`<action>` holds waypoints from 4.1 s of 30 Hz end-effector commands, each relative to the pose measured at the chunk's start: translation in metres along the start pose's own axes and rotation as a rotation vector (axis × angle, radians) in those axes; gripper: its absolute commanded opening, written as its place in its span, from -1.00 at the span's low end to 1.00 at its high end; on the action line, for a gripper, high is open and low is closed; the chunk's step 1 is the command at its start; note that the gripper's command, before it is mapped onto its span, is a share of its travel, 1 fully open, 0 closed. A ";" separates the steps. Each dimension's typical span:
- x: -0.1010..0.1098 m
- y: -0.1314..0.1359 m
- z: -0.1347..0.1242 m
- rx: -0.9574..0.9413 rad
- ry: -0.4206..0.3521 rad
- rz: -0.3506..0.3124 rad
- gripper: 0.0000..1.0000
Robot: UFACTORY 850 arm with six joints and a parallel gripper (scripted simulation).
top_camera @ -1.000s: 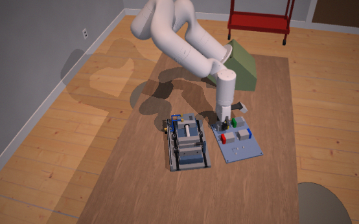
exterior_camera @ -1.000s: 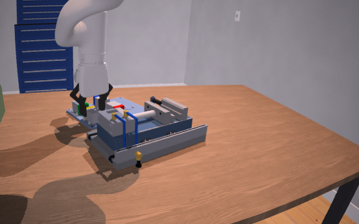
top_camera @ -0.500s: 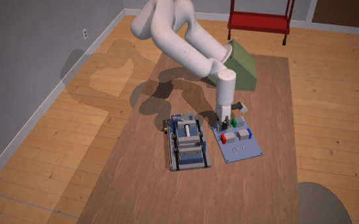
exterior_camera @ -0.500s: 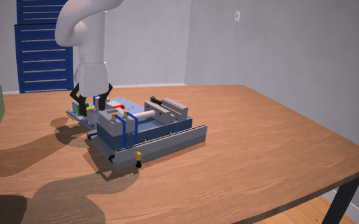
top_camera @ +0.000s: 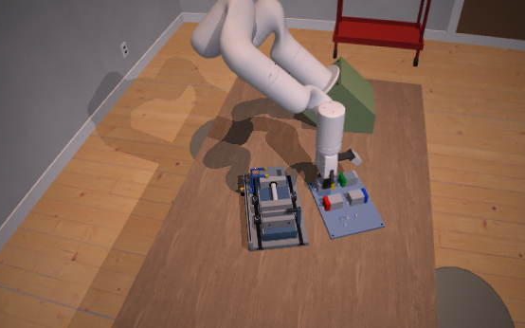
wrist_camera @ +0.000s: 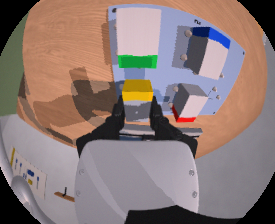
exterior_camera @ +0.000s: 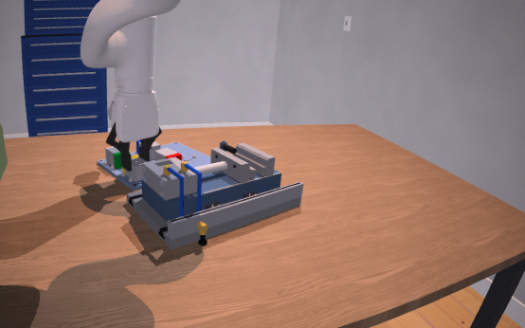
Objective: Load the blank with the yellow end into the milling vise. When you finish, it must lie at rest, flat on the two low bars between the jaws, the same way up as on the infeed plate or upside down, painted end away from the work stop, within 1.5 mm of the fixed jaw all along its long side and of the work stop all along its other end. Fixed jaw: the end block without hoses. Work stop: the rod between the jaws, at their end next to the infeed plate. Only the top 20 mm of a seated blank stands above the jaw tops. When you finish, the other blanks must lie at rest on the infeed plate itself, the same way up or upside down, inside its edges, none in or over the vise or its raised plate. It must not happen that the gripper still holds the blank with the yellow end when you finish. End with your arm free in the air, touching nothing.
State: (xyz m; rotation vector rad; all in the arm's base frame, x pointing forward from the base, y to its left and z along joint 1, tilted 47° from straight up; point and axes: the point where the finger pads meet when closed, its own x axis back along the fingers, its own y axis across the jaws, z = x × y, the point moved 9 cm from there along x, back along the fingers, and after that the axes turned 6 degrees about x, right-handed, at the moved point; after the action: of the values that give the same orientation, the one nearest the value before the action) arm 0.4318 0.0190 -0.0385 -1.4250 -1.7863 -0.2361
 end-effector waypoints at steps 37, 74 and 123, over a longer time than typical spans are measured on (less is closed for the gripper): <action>0.001 0.000 0.000 0.000 0.000 -0.001 -1.00; 0.041 0.001 0.000 0.000 0.000 -0.001 -1.00; 0.131 0.001 0.000 -0.001 0.000 -0.002 -1.00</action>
State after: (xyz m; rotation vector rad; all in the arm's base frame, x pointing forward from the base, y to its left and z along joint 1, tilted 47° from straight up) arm 0.4287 0.1127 0.0502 -1.4247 -1.7866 -0.2363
